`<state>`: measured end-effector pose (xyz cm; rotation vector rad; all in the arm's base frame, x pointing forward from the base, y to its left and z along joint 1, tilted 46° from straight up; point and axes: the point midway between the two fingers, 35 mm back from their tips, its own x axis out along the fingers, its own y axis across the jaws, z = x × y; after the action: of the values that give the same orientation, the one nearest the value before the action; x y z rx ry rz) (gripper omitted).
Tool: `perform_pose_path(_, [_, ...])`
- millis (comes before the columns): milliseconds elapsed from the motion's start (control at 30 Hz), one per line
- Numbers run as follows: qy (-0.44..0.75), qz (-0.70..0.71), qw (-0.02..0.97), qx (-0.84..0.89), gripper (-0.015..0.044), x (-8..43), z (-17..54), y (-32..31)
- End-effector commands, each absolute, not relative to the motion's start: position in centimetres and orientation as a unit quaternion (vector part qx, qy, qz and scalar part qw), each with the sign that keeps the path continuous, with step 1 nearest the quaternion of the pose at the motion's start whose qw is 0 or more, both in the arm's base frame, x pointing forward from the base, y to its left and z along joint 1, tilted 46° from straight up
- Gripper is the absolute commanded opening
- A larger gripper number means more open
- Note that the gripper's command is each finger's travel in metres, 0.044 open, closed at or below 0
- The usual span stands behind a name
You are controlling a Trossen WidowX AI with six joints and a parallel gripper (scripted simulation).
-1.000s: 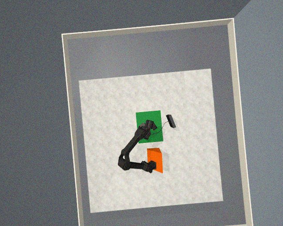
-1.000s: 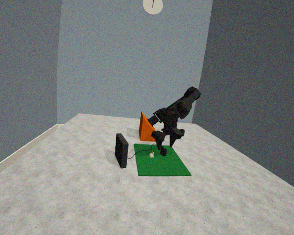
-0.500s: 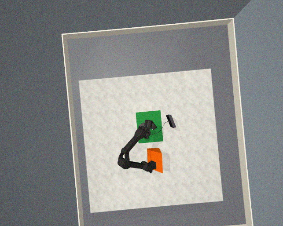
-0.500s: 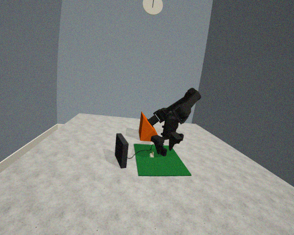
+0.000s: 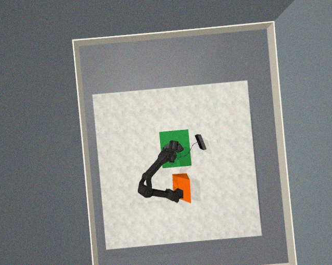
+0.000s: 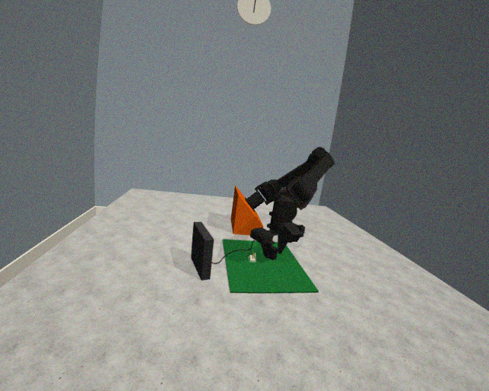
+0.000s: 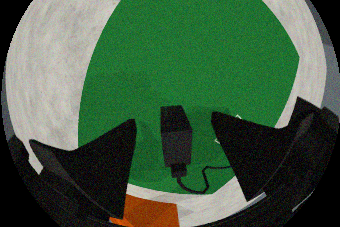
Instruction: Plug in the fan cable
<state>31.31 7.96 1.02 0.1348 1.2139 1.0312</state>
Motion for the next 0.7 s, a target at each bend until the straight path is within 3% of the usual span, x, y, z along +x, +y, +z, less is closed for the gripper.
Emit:
perform_pose_path(0, [0.544,0.463,0.697,0.060,0.0204,31.3,1.1,7.9])
perform_pose_path(267, [0.544,0.463,0.697,0.060,0.0000,31.3,1.1,7.9])
perform_pose_path(667, [0.545,0.462,0.696,0.062,0.0000,31.5,4.4,4.4])
